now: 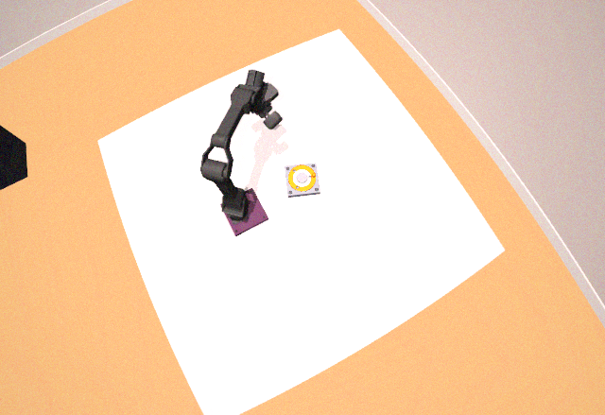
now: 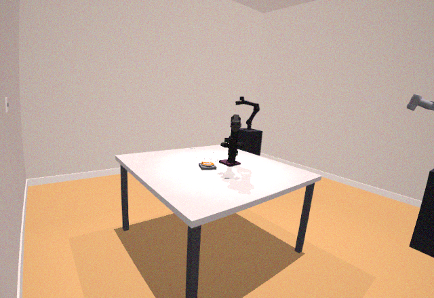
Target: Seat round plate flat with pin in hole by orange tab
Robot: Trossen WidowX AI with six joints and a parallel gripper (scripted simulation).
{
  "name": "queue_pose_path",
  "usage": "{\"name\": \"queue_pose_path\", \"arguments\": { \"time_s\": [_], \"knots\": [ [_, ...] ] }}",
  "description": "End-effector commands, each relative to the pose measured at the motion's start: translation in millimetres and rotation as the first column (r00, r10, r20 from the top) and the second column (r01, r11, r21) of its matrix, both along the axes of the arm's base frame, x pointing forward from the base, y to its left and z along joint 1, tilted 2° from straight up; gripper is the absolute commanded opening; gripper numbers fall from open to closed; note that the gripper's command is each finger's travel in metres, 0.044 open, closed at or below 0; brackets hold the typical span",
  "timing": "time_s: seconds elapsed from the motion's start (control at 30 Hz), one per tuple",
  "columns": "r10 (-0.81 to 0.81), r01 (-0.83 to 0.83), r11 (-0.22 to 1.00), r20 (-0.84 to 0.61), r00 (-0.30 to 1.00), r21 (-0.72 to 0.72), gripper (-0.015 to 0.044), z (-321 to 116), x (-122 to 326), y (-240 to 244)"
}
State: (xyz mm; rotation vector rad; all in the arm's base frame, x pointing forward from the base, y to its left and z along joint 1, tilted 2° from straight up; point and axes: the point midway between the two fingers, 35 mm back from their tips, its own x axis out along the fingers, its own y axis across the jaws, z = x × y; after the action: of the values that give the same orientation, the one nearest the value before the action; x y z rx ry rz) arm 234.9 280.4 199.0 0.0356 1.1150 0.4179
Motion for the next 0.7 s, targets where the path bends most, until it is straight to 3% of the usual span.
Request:
{"name": "queue_pose_path", "arguments": {
  "time_s": [0.0,0.33,0.67],
  "knots": [
    [-0.074,0.07,0.992,-0.037,0.997,-0.105,0.0,-19.2,41.9,-53.4],
    [-0.163,0.112,0.955,-0.173,0.971,-0.273,0.0,-54.3,87.2,-175.7],
    [-0.212,0.104,0.944,-0.337,0.917,-0.312,0.0,-79.5,85.9,-279.3]
  ]
}}
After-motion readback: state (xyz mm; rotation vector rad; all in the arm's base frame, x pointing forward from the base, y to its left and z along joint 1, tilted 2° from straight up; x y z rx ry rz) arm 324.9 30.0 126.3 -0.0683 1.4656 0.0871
